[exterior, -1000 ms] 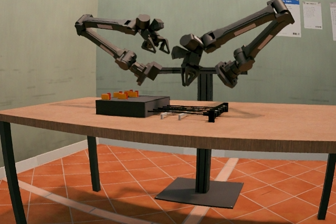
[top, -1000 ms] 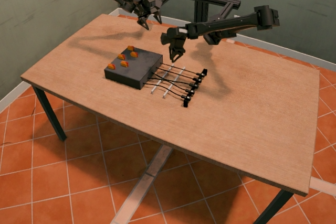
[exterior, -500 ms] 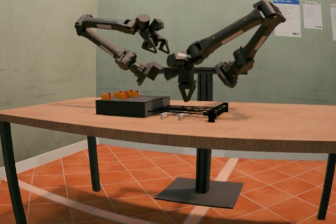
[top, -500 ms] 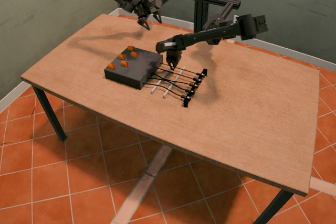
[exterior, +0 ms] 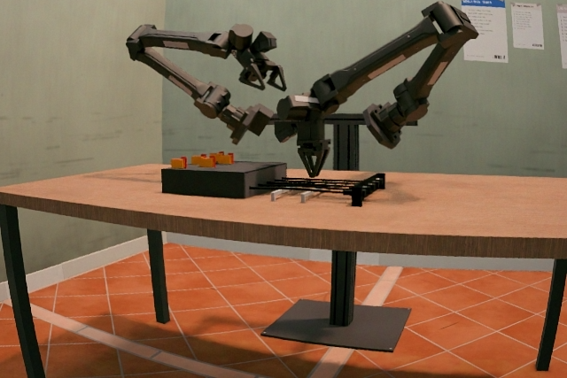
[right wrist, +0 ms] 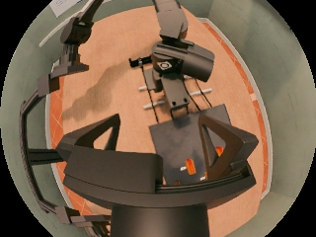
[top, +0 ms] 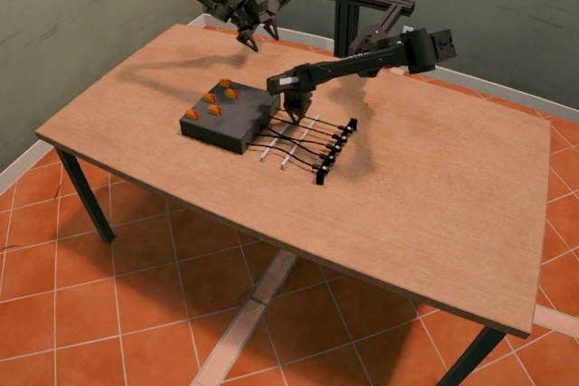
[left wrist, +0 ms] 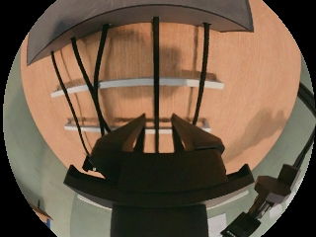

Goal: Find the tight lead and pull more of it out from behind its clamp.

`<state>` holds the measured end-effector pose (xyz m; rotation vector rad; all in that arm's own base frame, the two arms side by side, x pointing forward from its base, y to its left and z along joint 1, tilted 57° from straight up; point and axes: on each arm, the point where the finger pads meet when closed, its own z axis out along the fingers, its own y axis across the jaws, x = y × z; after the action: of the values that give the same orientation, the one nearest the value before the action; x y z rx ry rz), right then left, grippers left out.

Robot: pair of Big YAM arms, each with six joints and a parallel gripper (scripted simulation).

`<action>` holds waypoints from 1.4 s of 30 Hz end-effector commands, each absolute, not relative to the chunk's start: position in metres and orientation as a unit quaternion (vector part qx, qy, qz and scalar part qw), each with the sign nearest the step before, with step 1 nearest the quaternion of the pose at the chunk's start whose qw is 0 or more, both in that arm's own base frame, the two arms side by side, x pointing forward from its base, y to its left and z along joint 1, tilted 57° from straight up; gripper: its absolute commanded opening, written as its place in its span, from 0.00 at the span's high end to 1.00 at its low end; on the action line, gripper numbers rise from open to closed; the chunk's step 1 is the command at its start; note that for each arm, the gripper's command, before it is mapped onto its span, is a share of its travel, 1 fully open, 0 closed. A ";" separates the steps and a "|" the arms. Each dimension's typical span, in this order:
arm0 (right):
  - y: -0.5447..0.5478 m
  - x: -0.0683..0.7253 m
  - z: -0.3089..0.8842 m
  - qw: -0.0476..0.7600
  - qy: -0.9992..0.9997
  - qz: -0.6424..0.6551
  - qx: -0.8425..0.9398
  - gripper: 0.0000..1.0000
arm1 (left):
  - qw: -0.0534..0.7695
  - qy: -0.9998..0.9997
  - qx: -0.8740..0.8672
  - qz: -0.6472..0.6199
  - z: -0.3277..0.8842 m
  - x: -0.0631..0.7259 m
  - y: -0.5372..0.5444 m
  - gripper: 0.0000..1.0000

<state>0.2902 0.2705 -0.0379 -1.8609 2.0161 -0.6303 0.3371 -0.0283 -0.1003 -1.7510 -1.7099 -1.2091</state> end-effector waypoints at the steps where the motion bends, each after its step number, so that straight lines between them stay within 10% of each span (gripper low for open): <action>1: 0.289 0.301 -0.027 0.180 0.703 -0.216 -0.653 0.00 | 0.206 -0.614 -0.628 -0.432 -0.105 0.350 -0.023 0.68; 25: 0.289 0.301 -0.027 0.180 0.703 -0.216 -0.653 0.00 | 0.205 -0.610 -0.631 -0.432 -0.110 0.351 -0.012 0.68; 29: 0.289 0.301 -0.027 0.180 0.703 -0.216 -0.653 0.00 | 0.205 -0.610 -0.631 -0.432 -0.110 0.351 -0.012 0.85; 42: 0.289 0.301 -0.027 0.180 0.703 -0.216 -0.653 0.00 | 0.202 -0.611 -0.631 -0.433 -0.110 0.351 -0.016 0.98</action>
<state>0.2902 0.2706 -0.0379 -1.8609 2.0161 -0.6303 0.3501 -0.0141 -0.1109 -1.7548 -1.7109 -1.2064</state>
